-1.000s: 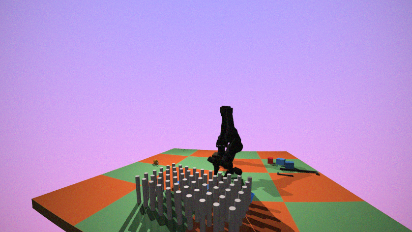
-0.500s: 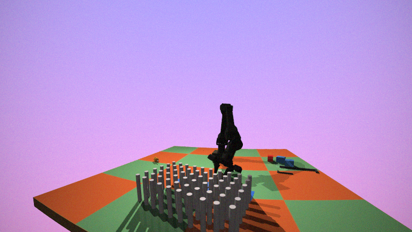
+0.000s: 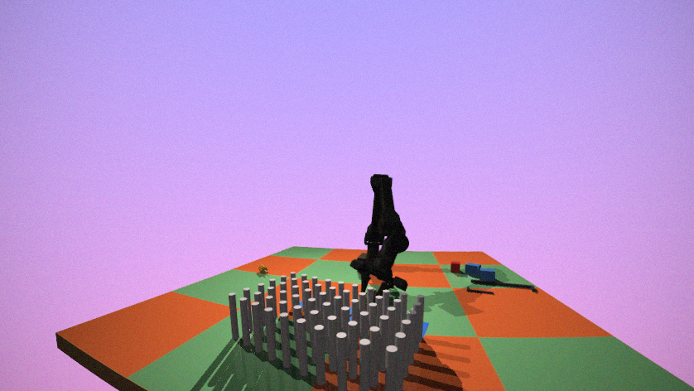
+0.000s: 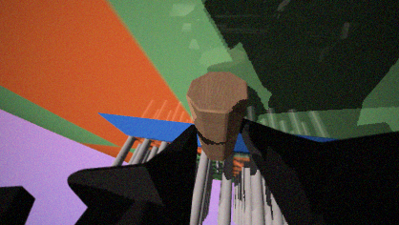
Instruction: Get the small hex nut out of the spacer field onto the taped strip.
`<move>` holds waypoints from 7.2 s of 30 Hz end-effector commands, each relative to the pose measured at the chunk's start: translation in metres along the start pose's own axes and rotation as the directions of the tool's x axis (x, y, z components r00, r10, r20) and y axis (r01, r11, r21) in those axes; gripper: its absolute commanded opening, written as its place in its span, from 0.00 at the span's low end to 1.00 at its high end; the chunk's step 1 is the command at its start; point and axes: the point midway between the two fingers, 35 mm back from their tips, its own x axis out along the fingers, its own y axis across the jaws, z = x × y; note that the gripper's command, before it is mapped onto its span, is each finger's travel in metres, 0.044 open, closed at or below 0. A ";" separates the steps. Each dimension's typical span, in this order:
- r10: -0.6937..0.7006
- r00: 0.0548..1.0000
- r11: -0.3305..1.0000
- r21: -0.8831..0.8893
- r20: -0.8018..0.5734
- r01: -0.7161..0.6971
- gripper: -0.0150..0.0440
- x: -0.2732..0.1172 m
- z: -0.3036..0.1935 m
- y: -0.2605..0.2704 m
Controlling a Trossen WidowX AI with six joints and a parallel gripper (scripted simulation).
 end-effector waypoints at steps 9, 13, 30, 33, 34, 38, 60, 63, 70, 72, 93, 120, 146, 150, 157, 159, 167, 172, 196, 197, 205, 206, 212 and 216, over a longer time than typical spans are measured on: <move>0.003 1.000 1.000 0.004 -0.001 -0.003 0.25 -0.004 0.007 0.002; 0.003 1.000 1.000 0.004 -0.001 -0.003 0.25 -0.005 0.009 0.002; 0.003 1.000 1.000 0.004 0.000 -0.003 0.25 -0.010 0.020 0.003; 0.003 1.000 1.000 0.004 0.000 -0.003 0.25 -0.011 0.021 0.003; 0.003 1.000 1.000 0.004 0.000 -0.003 0.25 -0.012 0.022 0.003; 0.003 1.000 1.000 0.004 0.000 -0.003 0.25 -0.013 0.025 0.003; 0.003 1.000 1.000 0.004 0.002 -0.003 0.25 -0.021 0.039 0.003; 0.003 1.000 1.000 0.004 0.002 -0.003 0.25 -0.022 0.041 0.003; 0.003 1.000 1.000 0.004 0.002 -0.003 0.25 -0.024 0.046 0.003; 0.003 1.000 1.000 0.004 0.002 -0.003 0.25 -0.025 0.047 0.003; 0.002 1.000 1.000 0.003 0.003 -0.002 0.25 -0.033 0.063 0.002; 0.002 1.000 1.000 0.003 0.005 -0.002 0.25 -0.044 0.083 0.002; 0.002 1.000 1.000 0.003 0.006 -0.002 0.25 -0.054 0.101 0.002; 0.002 1.000 1.000 0.003 0.006 -0.002 0.25 -0.056 0.099 0.003; 0.002 1.000 1.000 0.003 0.006 -0.002 0.25 -0.061 0.094 0.004; 0.001 1.000 1.000 0.003 0.006 -0.001 0.25 -0.062 0.093 0.004; 0.000 1.000 1.000 0.001 0.005 0.000 0.25 -0.068 0.088 0.005; 0.000 1.000 1.000 0.001 0.006 0.000 0.25 -0.074 0.093 0.005; -0.001 1.000 1.000 0.003 0.007 0.000 0.25 -0.147 0.081 0.017; -0.001 1.000 1.000 0.003 0.007 0.001 0.25 -0.151 0.078 0.018; -0.001 1.000 1.000 0.002 0.006 0.001 0.25 -0.190 0.057 0.034; -0.001 1.000 1.000 0.002 0.006 0.001 0.25 -0.195 0.055 0.037; 0.007 0.999 0.997 0.078 0.035 -0.010 0.25 -0.188 0.054 0.038; 0.014 0.998 0.979 0.203 0.068 -0.028 0.25 -0.183 0.047 0.044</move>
